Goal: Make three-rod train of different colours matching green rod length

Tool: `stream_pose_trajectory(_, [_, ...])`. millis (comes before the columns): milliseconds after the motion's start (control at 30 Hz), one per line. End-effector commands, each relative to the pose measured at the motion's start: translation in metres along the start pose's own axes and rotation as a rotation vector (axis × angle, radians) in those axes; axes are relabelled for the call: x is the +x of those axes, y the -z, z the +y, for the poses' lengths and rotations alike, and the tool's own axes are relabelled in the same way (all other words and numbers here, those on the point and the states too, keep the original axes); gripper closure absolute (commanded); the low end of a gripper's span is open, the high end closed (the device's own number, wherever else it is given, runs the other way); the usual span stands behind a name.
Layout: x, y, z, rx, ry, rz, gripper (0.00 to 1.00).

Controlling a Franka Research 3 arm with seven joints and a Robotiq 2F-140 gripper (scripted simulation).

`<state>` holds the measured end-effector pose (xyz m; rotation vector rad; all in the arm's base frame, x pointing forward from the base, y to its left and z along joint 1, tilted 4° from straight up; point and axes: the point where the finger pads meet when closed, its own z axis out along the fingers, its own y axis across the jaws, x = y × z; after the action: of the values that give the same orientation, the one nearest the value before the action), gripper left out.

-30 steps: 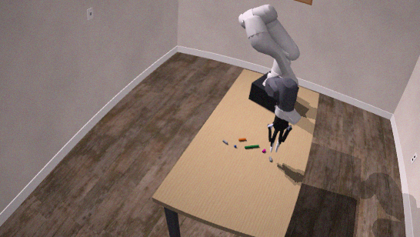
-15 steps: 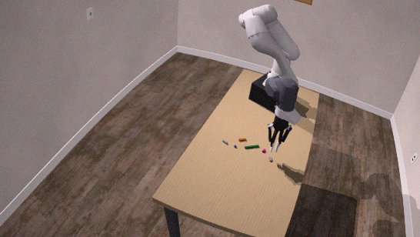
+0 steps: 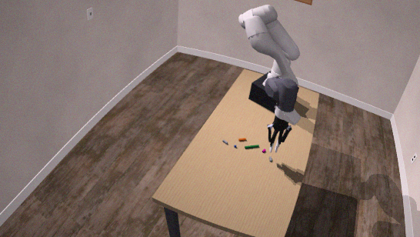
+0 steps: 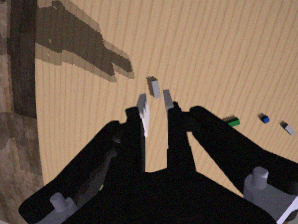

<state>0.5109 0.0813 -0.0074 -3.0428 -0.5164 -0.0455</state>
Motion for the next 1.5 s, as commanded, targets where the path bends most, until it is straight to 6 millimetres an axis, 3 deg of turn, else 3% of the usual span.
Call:
stream_pose_trajectory(0, [0.002, -0.001, 0.001, -0.001, 0.003, 0.004, 0.85])
stream_pose_trajectory(1033, [0.002, -0.041, 0.001, -0.001, 0.003, 0.004, 0.85])
stream_pose_trajectory(1467, [0.002, -0.049, 0.001, -0.001, 0.003, 0.004, 0.85])
